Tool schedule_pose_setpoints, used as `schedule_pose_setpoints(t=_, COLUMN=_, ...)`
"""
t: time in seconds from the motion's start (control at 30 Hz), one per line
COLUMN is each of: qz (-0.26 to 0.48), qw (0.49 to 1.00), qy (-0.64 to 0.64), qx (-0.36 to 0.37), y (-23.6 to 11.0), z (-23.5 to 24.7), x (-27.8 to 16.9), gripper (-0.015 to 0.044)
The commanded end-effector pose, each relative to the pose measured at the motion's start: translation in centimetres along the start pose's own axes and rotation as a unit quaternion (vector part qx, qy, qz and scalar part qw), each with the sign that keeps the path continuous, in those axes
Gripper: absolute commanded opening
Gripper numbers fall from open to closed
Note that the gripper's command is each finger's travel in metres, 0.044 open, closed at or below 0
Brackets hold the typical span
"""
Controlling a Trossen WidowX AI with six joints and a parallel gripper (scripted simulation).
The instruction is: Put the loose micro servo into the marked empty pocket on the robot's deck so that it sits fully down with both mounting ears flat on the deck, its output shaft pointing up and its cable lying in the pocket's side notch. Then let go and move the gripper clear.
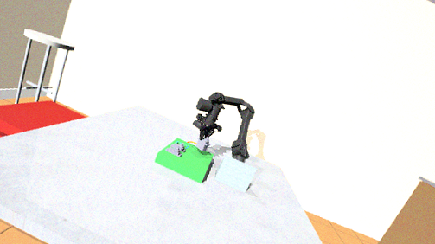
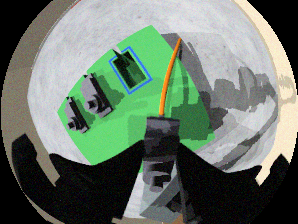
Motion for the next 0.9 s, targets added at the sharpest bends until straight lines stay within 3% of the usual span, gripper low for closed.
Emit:
schedule_pose_setpoints(t=0.0, qz=-0.002, qw=0.998, qy=-0.059, qx=-0.001, y=0.0, z=0.0, x=0.0, gripper=0.0)
schedule_pose_setpoints(t=0.47, qz=-0.002, qw=0.955, qy=-0.296, qx=-0.001, y=0.0, z=0.0, x=0.0, gripper=0.0)
schedule_pose_setpoints(t=0.87, qz=-0.002, qw=0.952, qy=-0.306, qx=-0.001, y=-0.1, z=1.1, x=1.3, gripper=0.0)
Point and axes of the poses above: the point midway between the two fingers, 35 mm back from their tips, its own y axis out along the fingers, its own z axis across the jaws, x = y × z, the point moved 4 cm from there along -y, back along the fingers, and after that the axes turned 7 degrees about y, right-handed, at the moved point
